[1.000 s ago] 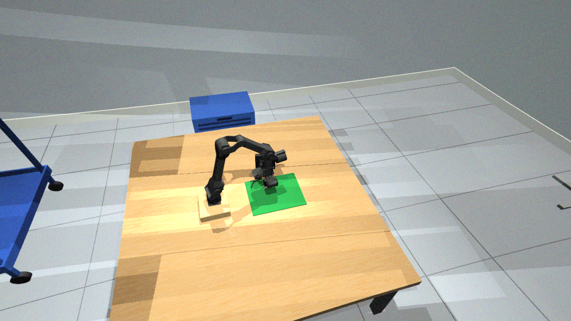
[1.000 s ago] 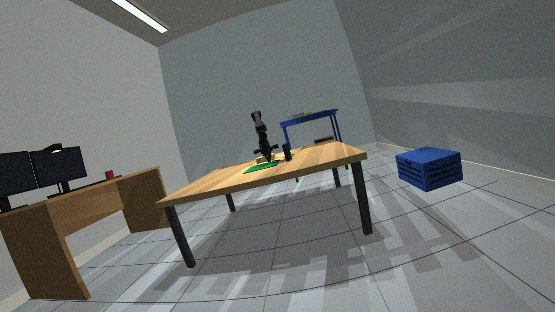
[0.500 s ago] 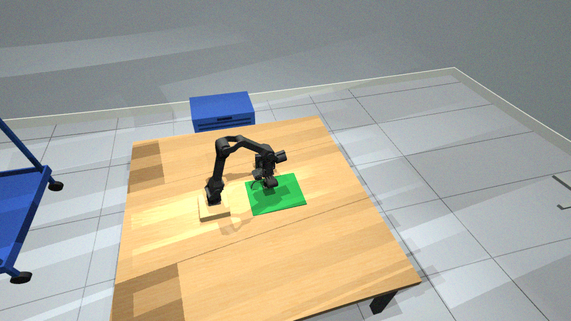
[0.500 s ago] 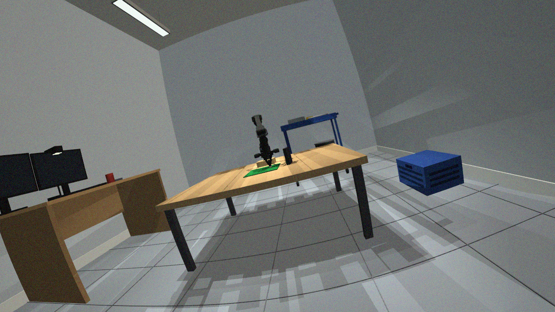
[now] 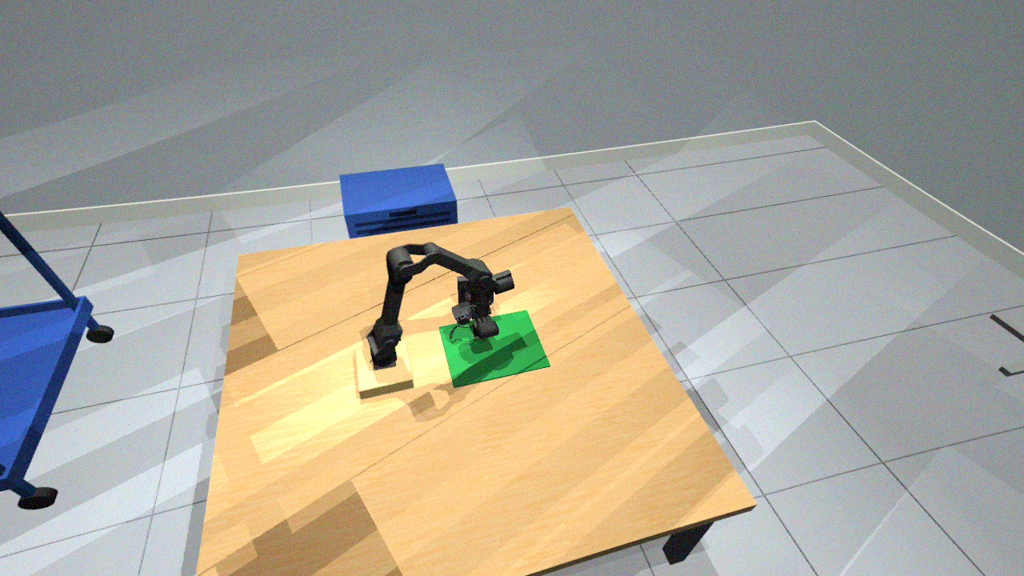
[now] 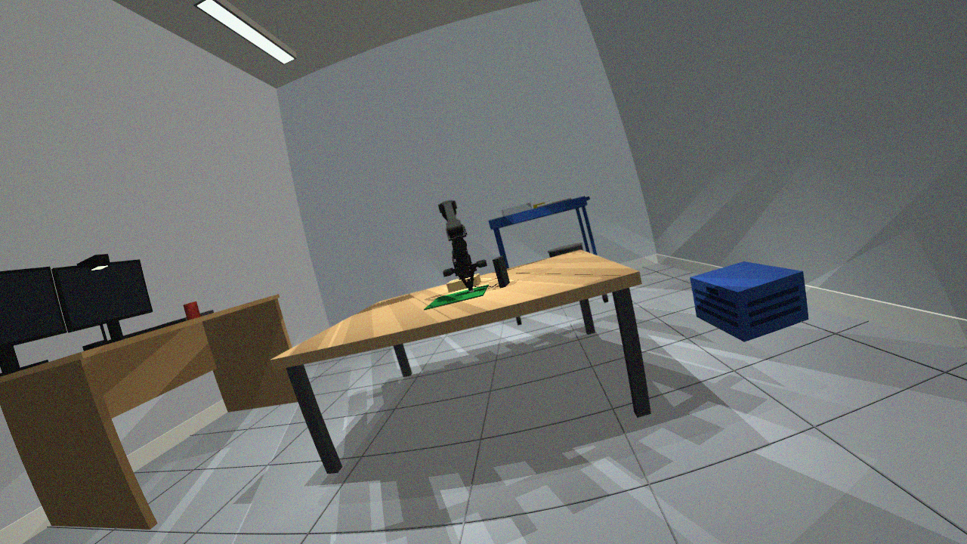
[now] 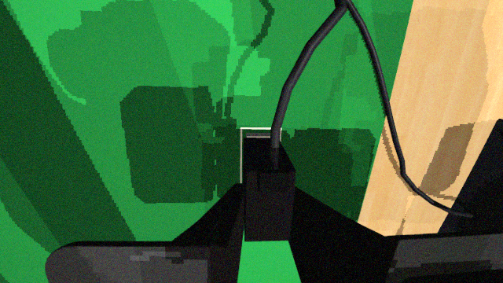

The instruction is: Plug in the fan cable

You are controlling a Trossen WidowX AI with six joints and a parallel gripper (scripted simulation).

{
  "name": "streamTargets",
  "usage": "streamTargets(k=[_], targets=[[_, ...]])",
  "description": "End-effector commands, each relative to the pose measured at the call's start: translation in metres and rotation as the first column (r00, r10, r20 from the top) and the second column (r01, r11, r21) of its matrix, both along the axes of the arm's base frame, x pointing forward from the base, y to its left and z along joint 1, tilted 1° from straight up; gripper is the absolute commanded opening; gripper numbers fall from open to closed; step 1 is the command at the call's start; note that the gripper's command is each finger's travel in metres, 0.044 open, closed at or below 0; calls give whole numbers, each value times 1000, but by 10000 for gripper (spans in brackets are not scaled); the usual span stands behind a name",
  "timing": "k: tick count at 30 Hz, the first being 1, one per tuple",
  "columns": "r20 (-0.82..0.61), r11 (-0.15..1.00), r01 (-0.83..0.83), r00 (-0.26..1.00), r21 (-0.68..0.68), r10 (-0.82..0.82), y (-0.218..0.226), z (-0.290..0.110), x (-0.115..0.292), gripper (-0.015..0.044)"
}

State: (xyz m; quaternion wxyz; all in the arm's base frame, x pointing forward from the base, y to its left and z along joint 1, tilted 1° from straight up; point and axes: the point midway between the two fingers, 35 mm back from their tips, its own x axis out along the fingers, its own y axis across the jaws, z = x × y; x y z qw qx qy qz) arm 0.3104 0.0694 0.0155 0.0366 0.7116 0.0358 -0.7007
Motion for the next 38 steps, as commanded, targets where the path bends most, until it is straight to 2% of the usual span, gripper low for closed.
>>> streamTargets(k=[1,2,12,15,19,28,38], targets=[[-7,1000,1,1000,4,-1,1,-5,0,0],[-7,1000,1,1000,4,-1,1,-5,0,0],[0,1000,0,1000,0,0,0,0,0,260],[0,1000,0,1000,0,0,0,2,0,260],[-7,1000,1,1000,3,-1,0,51,0,260],[-7,1000,1,1000,4,-1,0,55,1,260],[0,1000,1,1000,4,-1,5,62,85,260]])
